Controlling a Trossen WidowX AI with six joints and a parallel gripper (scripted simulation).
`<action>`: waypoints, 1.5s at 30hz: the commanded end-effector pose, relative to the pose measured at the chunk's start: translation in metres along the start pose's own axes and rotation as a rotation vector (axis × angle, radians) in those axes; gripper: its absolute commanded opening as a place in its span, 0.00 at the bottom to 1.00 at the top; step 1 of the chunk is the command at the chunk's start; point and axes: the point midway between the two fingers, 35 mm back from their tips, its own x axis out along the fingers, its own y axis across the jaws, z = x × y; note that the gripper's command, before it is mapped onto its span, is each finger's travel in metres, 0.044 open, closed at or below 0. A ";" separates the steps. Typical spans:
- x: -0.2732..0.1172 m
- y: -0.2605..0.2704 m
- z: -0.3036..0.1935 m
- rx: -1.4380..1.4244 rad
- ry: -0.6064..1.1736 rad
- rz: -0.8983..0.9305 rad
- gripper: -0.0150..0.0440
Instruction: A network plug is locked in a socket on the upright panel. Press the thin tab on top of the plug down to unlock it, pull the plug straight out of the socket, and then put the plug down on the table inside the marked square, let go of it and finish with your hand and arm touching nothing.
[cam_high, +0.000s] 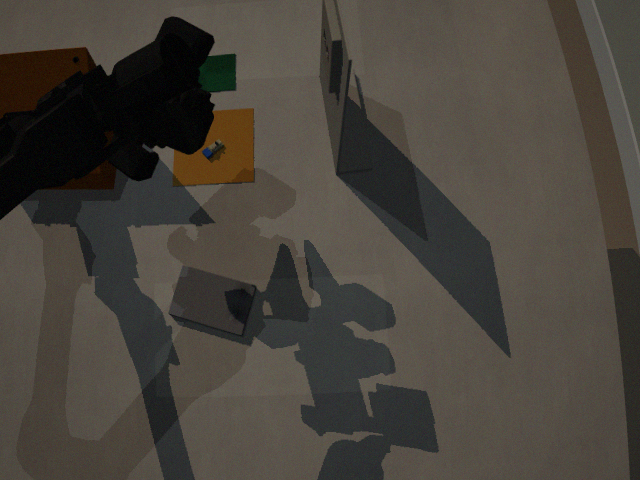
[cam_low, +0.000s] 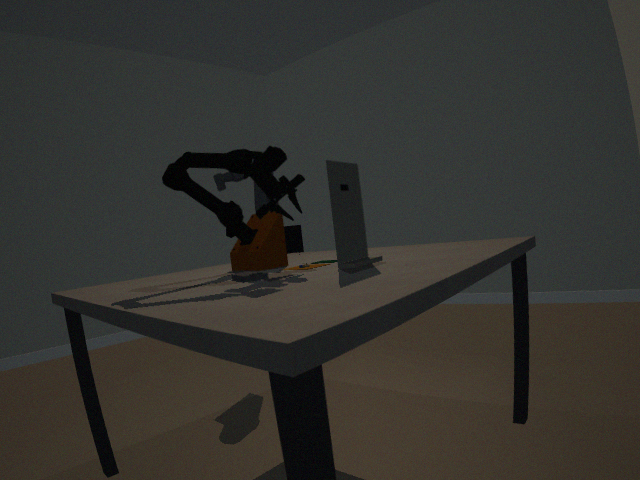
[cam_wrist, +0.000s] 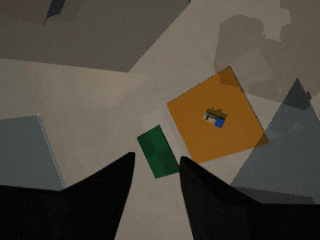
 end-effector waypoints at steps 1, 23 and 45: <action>-0.010 0.007 0.001 0.007 -0.003 -0.002 0.52; -0.057 0.033 -0.002 0.017 -0.008 -0.006 0.74; -0.057 0.033 -0.002 0.017 -0.008 -0.006 1.00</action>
